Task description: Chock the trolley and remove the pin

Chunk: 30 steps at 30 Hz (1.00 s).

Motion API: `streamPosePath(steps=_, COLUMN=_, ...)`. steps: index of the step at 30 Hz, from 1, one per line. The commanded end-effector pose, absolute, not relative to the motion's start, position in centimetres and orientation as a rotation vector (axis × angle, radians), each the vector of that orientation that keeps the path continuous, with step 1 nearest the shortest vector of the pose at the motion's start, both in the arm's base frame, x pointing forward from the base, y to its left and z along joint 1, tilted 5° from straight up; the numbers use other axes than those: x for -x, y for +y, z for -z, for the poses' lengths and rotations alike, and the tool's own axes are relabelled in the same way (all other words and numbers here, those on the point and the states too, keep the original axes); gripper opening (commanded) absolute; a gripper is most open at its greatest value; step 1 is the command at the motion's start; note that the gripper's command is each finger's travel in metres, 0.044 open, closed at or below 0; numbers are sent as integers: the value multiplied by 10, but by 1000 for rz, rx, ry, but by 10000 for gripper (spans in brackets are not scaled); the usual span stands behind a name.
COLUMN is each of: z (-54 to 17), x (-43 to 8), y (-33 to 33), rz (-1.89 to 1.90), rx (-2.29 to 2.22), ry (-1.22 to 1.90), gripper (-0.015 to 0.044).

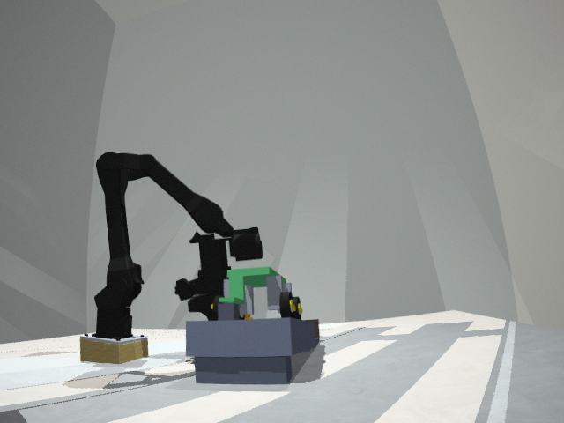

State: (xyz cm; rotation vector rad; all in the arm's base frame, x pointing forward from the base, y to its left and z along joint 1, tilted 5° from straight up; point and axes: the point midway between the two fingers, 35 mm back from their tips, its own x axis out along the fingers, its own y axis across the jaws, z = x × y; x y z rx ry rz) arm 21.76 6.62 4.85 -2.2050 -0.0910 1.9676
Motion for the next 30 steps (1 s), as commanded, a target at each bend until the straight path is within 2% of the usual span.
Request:
streamPosePath(steps=1, z=-47, x=-218, y=65, rz=-1966, rx=2204, ry=-99, gripper=190)
streamPosePath(steps=28, z=-35, x=-218, y=51, rz=-1967, rx=2205, ry=-98, gripper=190)
streamPosePath(steps=30, z=-36, x=-218, y=51, rz=-1969, rx=2205, ry=-90, gripper=242)
